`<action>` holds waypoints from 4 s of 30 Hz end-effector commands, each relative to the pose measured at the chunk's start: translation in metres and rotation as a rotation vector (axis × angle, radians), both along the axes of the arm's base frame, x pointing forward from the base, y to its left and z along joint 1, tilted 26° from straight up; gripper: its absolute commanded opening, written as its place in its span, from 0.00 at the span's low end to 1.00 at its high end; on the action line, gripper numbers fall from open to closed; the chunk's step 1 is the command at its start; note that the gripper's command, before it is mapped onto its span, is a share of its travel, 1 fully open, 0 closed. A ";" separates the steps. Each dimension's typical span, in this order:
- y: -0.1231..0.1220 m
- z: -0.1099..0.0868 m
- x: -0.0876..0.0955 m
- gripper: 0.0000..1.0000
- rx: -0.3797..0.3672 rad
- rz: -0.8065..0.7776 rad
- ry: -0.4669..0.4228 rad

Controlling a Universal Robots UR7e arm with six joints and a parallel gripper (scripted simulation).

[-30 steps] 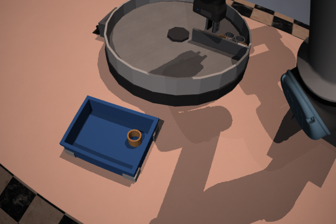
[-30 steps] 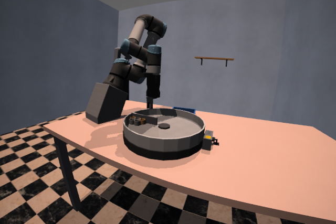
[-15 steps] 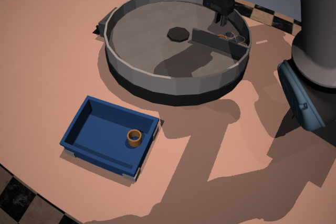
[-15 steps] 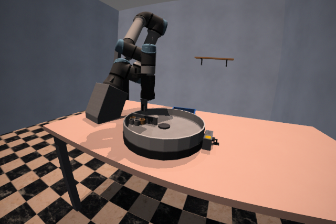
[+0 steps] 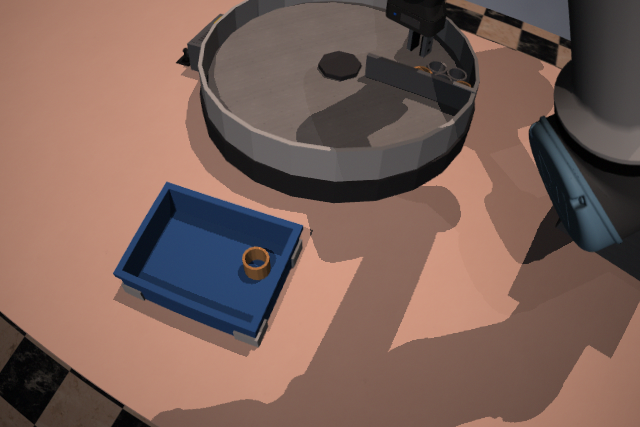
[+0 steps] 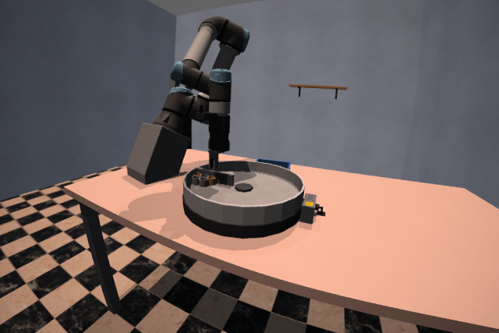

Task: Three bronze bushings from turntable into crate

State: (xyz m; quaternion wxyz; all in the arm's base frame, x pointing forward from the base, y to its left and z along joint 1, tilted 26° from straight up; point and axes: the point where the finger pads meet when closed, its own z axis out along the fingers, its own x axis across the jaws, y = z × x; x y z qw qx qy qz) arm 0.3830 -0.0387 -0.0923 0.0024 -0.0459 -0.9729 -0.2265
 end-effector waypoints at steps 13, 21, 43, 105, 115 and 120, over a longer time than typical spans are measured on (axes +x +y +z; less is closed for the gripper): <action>0.004 -0.012 0.001 0.40 -0.001 0.000 -0.001; 0.005 -0.014 0.001 0.40 -0.001 0.000 -0.001; 0.008 -0.020 0.001 0.40 -0.001 0.000 -0.001; 0.015 -0.035 0.001 0.40 -0.001 0.000 -0.001; 0.016 -0.037 0.001 0.40 -0.001 0.000 -0.001; 0.016 -0.037 0.001 0.40 -0.001 0.000 -0.001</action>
